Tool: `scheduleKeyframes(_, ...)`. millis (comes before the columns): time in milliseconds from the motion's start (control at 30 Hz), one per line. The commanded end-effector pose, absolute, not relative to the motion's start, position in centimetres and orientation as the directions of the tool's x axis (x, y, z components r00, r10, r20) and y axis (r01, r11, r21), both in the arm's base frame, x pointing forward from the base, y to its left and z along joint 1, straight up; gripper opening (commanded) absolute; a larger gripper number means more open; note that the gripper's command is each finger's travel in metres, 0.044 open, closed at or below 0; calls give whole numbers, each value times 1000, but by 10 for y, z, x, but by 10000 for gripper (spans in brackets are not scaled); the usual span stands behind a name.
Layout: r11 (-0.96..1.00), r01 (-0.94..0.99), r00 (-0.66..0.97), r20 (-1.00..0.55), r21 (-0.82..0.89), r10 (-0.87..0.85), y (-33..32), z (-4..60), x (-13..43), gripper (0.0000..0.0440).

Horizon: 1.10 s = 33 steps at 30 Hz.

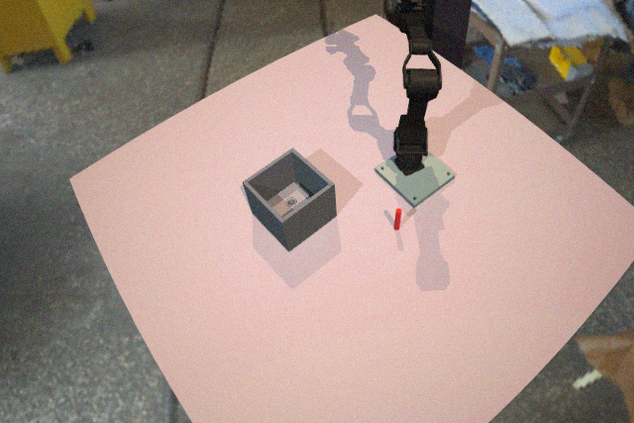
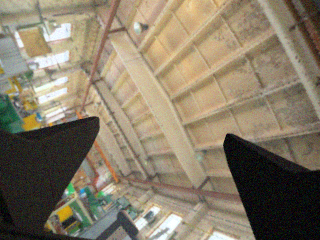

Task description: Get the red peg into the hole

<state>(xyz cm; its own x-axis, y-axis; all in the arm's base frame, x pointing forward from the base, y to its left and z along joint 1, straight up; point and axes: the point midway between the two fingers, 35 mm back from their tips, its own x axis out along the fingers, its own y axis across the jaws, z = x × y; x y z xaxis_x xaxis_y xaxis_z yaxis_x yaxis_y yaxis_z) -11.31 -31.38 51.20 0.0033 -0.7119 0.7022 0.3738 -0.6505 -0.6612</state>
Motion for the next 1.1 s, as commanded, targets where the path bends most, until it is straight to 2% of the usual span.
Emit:
scheduleKeyframes(0,-596,483,29,692,-642,-721,-320,518,-96,440)
scheduleKeyframes(567,-180,856,187,614,-485,-767,-338,530,-7,440)
scheduleKeyframes(1067,267,933,358,536,-242,-764,-327,532,75,440)
